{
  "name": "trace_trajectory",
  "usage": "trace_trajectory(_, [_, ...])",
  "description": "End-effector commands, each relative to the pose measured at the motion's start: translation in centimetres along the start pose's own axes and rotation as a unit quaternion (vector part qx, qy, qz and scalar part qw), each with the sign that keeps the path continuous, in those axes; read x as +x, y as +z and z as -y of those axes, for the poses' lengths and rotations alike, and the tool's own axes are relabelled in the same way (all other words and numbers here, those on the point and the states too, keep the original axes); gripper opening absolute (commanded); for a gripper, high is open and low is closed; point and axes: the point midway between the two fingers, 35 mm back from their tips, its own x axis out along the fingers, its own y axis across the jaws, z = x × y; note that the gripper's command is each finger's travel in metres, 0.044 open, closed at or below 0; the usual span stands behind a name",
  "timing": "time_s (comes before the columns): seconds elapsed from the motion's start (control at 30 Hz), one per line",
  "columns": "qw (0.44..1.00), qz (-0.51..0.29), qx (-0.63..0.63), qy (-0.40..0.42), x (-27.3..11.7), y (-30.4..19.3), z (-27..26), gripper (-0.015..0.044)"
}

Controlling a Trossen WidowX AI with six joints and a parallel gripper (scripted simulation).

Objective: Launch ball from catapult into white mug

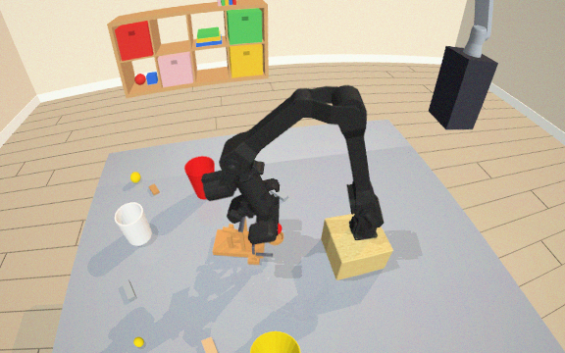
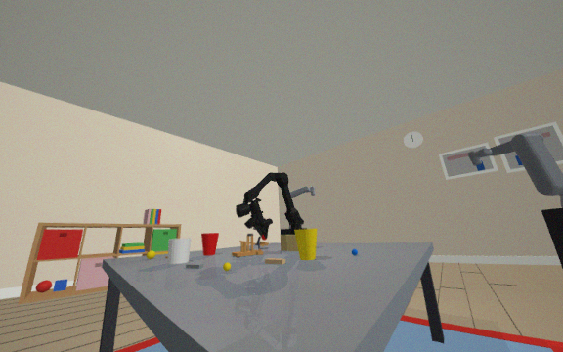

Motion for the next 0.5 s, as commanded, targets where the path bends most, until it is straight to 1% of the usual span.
trace_trajectory(0.0, [1.000,-0.002,0.002,0.001,0.65,0.18,-0.03,0.0000])
trace_trajectory(0.17, [1.000,-0.002,0.002,0.001,1.30,0.42,0.01,0.0000])
trace_trajectory(0.2, [1.000,0.001,0.000,0.000,0.74,0.32,0.01,0.0000])
trace_trajectory(0.37, [1.000,0.001,0.000,0.000,0.74,0.32,0.01,0.0000])
trace_trajectory(0.47, [1.000,0.001,0.000,0.000,0.74,0.32,0.01,0.0079])
